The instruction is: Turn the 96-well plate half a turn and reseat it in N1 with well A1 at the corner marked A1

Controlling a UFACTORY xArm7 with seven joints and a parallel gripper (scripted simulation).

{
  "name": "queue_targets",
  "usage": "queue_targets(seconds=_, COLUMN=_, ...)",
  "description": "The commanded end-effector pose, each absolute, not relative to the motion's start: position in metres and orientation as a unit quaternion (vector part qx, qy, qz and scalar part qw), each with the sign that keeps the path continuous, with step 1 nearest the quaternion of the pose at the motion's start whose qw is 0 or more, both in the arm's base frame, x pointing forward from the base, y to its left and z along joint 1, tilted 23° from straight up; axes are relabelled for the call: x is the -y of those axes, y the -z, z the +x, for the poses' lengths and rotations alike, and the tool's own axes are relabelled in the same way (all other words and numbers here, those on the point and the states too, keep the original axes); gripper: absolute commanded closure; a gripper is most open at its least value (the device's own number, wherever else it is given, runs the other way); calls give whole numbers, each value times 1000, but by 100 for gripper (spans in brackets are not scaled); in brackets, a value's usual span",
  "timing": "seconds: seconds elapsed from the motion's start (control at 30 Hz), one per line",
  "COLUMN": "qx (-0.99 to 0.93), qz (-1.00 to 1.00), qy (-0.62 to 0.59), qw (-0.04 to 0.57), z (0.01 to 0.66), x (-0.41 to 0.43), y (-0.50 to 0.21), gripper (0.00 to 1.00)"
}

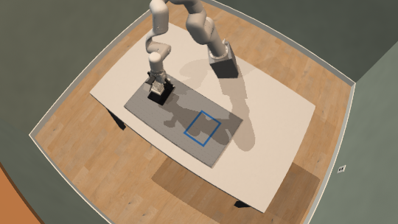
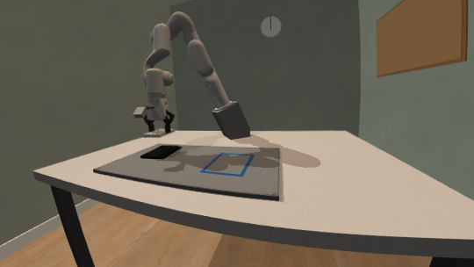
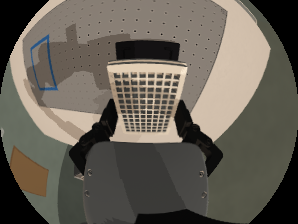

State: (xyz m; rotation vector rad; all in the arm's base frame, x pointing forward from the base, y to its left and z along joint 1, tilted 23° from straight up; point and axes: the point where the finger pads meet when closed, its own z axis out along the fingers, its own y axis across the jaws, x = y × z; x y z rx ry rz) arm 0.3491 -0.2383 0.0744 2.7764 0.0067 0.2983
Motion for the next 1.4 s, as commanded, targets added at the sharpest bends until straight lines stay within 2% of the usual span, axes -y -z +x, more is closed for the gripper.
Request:
queue_targets(seconds=0.0, qx=-3, qz=980, qy=-105, qw=172, z=350, x=240, y=-76, gripper=100)
queue_targets(seconds=1.37, qx=-3, qz=980, qy=-105, qw=171, z=353, x=245, y=-61, gripper=100)
